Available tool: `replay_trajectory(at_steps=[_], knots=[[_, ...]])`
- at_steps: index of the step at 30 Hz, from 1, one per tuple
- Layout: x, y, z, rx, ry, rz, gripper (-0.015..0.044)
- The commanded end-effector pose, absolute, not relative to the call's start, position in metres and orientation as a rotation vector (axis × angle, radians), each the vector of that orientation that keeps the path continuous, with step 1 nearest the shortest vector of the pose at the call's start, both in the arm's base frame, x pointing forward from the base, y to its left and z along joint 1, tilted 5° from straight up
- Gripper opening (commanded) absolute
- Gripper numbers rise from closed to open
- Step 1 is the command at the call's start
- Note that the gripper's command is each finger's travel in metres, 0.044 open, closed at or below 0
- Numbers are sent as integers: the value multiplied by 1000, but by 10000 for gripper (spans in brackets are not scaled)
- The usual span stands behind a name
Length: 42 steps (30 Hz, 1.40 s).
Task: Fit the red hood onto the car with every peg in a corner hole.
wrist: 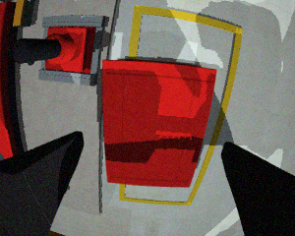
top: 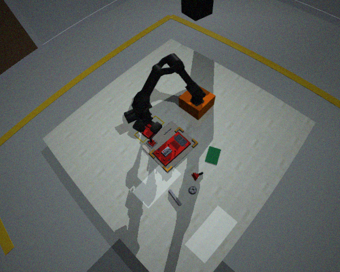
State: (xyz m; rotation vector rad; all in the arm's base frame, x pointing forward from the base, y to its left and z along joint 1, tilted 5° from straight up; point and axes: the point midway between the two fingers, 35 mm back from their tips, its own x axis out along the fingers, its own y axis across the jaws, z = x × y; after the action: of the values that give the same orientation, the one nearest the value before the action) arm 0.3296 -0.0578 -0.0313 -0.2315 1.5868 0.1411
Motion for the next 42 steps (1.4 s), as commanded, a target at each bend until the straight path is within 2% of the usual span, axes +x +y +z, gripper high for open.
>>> replay_trajectory(at_steps=[1, 42], knots=[[328, -59, -37, -235, 1595, 143, 440], [327, -60, -55, -235, 1595, 143, 440]])
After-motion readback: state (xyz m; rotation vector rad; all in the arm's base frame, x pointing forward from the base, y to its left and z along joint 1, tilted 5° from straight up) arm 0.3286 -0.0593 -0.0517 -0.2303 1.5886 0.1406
